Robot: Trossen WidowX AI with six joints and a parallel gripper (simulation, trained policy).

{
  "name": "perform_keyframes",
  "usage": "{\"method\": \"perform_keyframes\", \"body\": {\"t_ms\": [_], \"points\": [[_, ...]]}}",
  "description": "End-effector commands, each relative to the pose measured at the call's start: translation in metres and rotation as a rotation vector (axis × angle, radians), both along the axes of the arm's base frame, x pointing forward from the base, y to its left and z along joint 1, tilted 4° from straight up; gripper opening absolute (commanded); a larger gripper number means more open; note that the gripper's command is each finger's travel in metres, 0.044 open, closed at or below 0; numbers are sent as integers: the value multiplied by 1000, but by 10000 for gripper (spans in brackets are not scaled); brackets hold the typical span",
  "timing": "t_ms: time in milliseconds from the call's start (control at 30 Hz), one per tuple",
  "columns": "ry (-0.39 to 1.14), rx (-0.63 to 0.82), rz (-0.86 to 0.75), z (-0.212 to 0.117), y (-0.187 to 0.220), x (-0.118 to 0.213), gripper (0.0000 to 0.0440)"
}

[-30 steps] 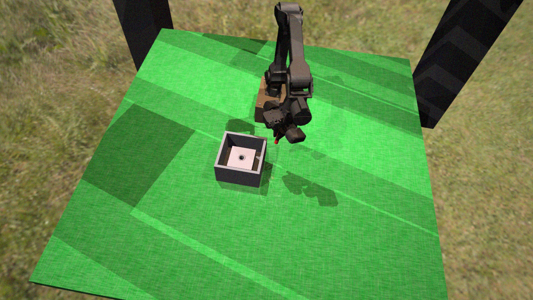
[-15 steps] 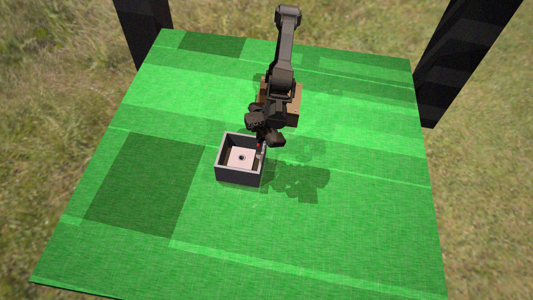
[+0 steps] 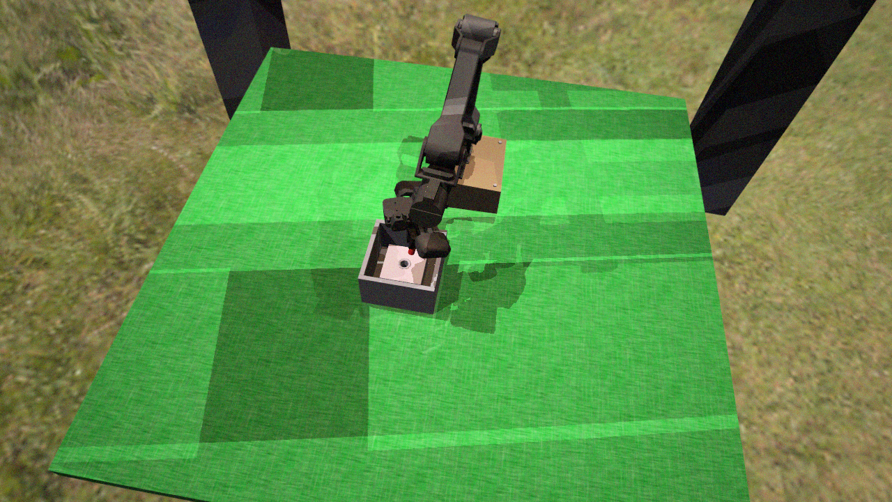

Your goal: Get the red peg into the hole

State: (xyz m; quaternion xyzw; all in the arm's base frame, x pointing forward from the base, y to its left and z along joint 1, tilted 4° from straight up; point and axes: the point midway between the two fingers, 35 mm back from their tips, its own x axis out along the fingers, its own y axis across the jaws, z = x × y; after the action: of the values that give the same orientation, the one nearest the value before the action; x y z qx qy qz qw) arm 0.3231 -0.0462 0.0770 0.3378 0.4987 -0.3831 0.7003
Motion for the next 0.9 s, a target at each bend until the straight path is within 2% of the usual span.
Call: {"method": "perform_keyframes", "body": {"t_ms": [0,200,367,533,867], "points": [[10,12,-3,-8,-5,4,7],[41,25,-5,-27,-11,7,19],[72,24,14,-42,-15,8,130],[97,18,29,-47,-20,14,147],[84,-11,55,-45,-39,41,346]]}}
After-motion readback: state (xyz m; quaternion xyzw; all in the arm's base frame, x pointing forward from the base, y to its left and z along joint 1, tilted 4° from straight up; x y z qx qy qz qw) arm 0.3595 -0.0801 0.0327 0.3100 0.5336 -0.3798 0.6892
